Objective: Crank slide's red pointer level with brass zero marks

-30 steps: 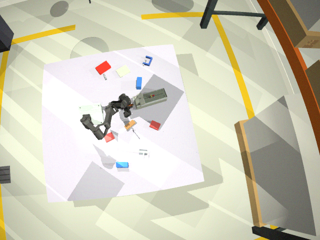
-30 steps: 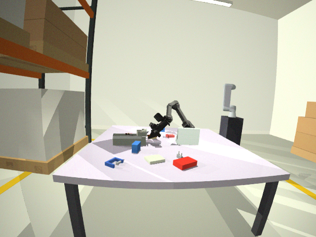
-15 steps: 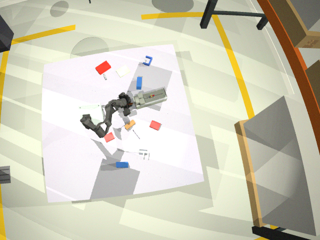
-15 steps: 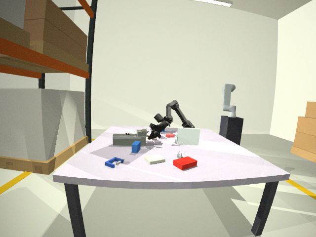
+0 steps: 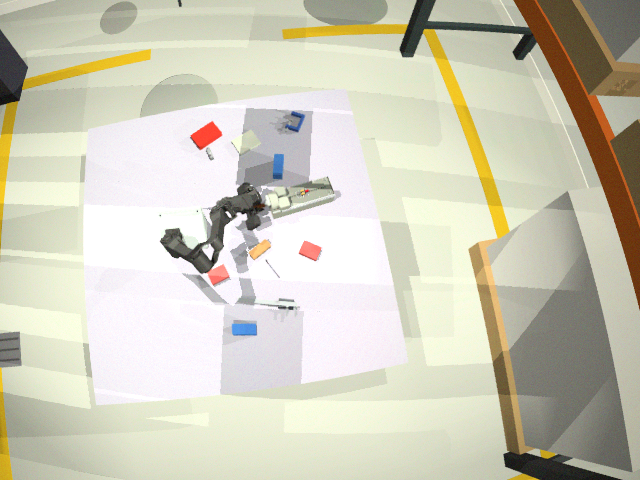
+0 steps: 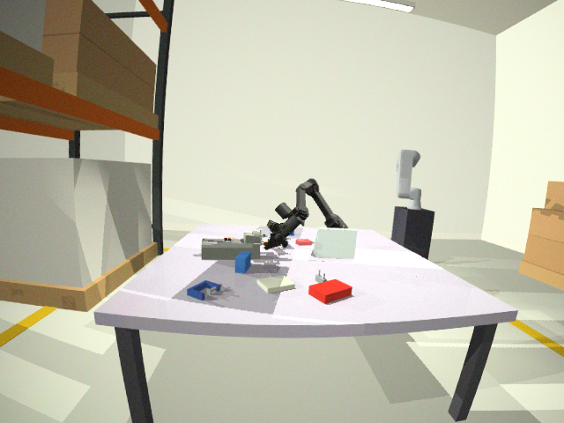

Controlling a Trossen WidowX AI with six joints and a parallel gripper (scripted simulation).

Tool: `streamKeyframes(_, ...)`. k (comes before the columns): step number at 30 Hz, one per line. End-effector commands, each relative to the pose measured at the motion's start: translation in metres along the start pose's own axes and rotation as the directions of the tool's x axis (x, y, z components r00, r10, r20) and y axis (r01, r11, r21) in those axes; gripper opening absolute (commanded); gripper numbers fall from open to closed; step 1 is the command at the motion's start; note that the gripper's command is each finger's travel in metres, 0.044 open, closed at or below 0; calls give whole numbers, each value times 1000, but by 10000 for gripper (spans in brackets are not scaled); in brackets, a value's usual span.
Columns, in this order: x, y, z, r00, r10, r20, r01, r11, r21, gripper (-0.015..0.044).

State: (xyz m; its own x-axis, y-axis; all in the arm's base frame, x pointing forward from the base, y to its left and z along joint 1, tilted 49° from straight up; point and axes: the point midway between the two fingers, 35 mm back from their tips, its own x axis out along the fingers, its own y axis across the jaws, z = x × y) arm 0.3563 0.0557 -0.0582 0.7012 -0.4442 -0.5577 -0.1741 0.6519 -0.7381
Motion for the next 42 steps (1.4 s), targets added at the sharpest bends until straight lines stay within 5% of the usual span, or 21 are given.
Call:
streamKeyframes(1, -1, 9, 1, 1000, 22, 6, -22, 1000, -12, 0)
streamKeyframes(42, -16, 25, 15, 1000, 24, 6, -24, 1000, -10, 0)
